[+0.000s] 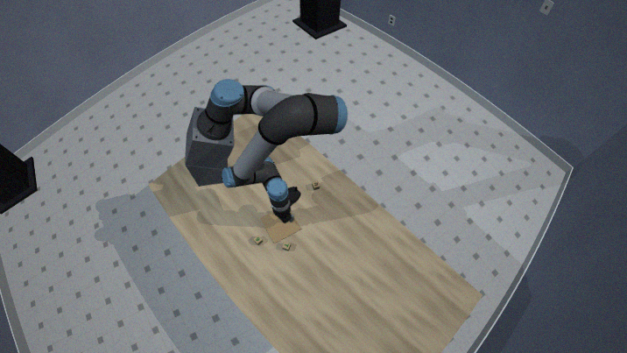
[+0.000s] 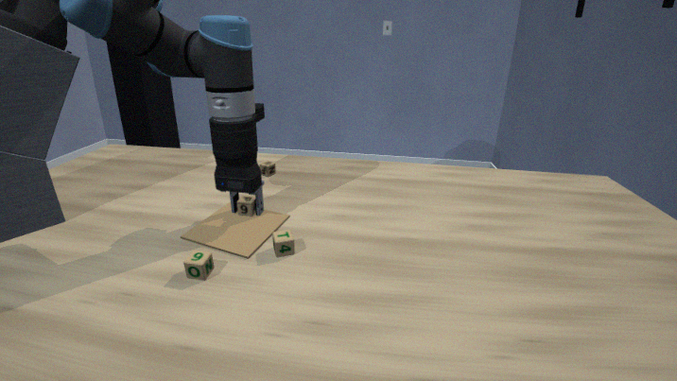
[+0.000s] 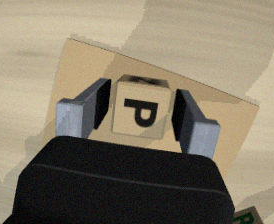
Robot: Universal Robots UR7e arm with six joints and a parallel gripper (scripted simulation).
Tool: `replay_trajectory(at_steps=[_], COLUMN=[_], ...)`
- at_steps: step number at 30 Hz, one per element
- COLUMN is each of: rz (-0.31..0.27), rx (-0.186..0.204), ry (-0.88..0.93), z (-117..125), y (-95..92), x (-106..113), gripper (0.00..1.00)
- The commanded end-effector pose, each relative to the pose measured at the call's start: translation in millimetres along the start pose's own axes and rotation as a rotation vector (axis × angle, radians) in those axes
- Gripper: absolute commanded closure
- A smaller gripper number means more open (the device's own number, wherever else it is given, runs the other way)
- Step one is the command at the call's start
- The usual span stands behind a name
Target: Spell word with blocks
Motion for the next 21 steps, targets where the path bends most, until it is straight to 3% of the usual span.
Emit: replay_trajectory(at_steps=[1, 13, 21], rz=[-0.001, -0.001, 0.0], rx=[0.002, 0.0, 0.001], ry=[-0.003, 0.0, 0.001], z=[1, 0, 0], y=[0.3, -3.4, -23.7], x=[0, 0, 0], gripper=[0.13, 0.13, 0.13])
Point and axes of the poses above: the point where the finger pads meet when closed, its own y axis out along the fingers, its own z axis across the jaws, x = y × z, the point moved 8 cm from there along -y, back along the fingers, and after that the axes turned 10 degrees about -y, right-handed, at the moved point
